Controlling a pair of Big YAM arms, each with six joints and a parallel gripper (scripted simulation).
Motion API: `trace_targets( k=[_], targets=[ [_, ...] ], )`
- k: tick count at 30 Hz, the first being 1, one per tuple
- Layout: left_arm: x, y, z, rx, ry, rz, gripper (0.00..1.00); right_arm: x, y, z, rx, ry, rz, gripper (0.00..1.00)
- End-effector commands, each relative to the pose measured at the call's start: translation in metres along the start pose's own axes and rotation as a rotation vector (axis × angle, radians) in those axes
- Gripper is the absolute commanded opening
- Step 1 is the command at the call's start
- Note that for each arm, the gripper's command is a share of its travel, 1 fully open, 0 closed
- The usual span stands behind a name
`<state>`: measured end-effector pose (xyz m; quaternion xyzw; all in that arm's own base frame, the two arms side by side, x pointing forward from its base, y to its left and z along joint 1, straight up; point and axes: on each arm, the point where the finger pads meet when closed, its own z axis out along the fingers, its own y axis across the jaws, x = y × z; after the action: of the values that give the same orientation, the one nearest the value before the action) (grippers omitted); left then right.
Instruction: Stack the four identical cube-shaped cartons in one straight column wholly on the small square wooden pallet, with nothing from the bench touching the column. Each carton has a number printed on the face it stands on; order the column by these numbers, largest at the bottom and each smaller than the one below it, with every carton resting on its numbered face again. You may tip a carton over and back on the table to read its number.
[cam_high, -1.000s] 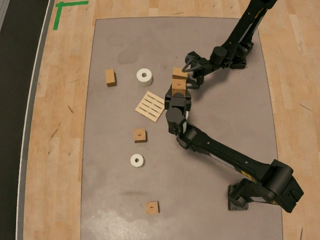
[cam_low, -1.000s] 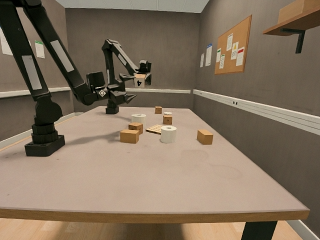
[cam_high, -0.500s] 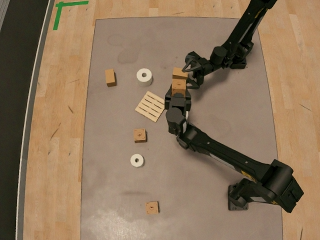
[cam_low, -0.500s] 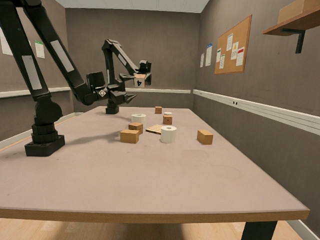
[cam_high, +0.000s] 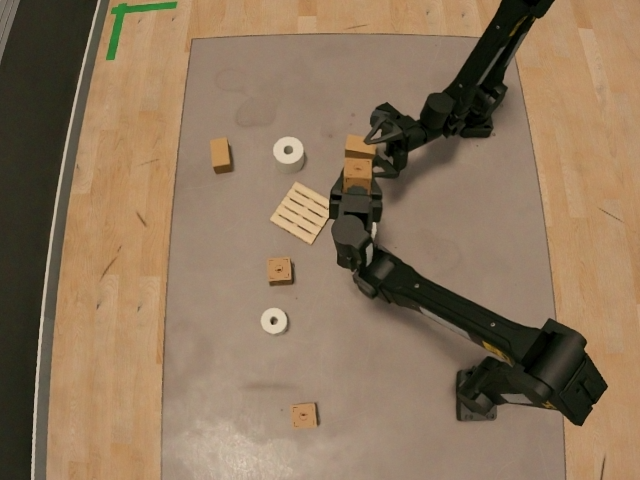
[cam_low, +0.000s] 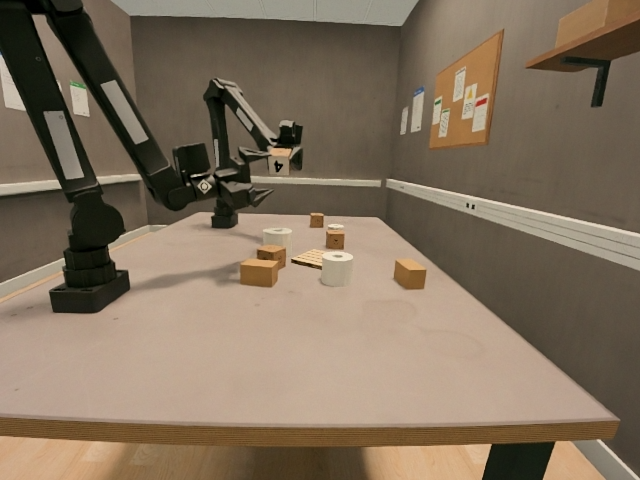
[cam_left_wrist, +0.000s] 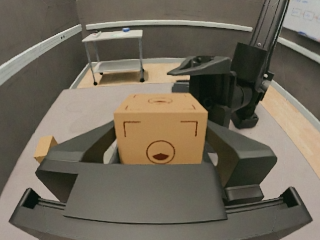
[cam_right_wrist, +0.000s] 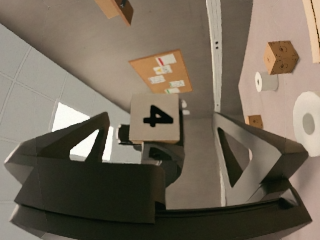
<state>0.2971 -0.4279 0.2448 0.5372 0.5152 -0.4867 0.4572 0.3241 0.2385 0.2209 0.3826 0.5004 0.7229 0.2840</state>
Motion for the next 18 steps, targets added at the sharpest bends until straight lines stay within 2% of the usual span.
trace_targets(
  k=[1, 4, 7, 10, 15, 18],
  targets=[
    [-0.017, 0.006, 0.001, -0.004, -0.022, 0.016, 0.5, 0.002, 0.01, 0.004, -0.035, 0.003, 0.018, 1.0],
    [-0.017, 0.006, 0.001, -0.004, -0.022, 0.016, 0.5, -0.001, 0.017, 0.011, -0.049, -0.006, 0.021, 1.0],
    [-0.017, 0.006, 0.001, -0.004, -0.022, 0.016, 0.5, -0.009, 0.019, 0.013, -0.041, -0.024, -0.071, 1.0],
    [-0.017, 0.006, 0.001, -0.004, -0.022, 0.016, 0.5, -0.023, 0.027, 0.026, -0.033, -0.059, -0.215, 1.0],
    [-0.019, 0.005, 0.002, -0.004, -0.031, 0.016, 0.5, -0.051, 0.053, 0.061, -0.008, -0.129, -0.469, 1.0],
    [-0.018, 0.002, 0.003, 0.0, -0.031, 0.016, 0.5, -0.055, 0.057, 0.065, 0.0, -0.139, -0.515, 1.0]
  ],
)
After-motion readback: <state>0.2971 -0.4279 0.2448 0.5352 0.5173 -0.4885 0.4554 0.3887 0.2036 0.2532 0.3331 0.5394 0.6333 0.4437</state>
